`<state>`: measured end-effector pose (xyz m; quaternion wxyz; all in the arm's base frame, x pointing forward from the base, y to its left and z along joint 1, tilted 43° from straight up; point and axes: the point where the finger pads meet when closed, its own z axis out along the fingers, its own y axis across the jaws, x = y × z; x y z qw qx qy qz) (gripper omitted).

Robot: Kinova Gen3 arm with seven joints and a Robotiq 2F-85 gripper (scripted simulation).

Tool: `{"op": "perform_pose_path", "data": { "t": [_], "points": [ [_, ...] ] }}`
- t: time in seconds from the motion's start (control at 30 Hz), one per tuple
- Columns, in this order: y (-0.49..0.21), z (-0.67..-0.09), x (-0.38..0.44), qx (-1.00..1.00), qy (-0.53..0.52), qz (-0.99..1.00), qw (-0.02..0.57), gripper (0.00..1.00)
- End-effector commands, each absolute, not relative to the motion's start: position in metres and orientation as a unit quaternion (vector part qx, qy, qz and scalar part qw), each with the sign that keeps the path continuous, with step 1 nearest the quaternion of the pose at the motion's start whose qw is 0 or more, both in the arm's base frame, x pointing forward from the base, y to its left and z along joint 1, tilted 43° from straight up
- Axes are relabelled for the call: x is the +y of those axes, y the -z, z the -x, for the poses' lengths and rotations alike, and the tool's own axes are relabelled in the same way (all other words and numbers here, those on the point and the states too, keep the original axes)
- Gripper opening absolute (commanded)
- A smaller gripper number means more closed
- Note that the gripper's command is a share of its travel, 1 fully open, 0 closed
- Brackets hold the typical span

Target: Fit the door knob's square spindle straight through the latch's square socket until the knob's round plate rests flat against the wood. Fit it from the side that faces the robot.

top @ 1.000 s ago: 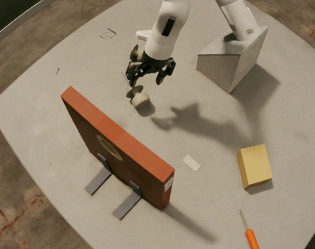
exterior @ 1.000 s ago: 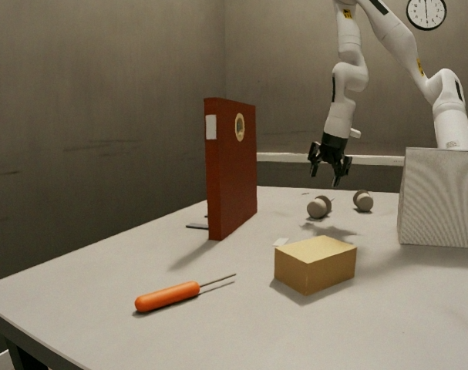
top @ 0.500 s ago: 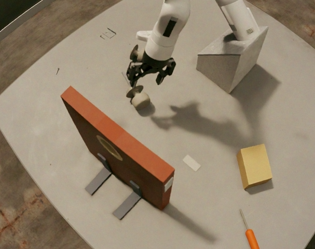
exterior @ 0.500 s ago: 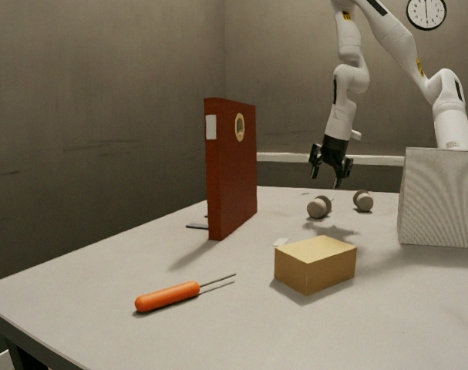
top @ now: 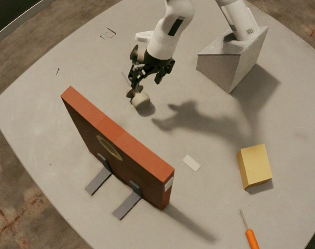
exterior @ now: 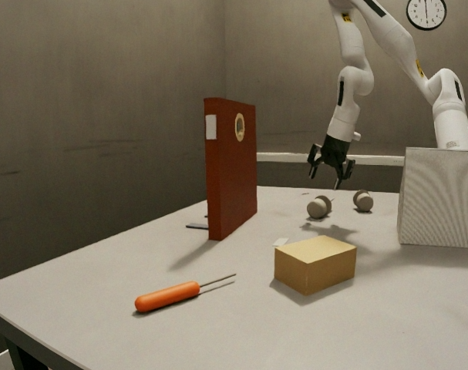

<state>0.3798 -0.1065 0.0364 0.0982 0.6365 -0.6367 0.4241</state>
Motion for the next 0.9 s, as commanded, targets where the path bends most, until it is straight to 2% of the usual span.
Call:
{"op": "perform_pose_path", "data": {
  "t": [0.0,0.87],
  "points": [
    [-0.034,-0.376,-0.112,-0.631,-0.423,-0.643,0.101,0.9],
    [-0.016,-0.384,-0.129,-0.631,-0.423,-0.643,0.101,0.9]
  ]
}}
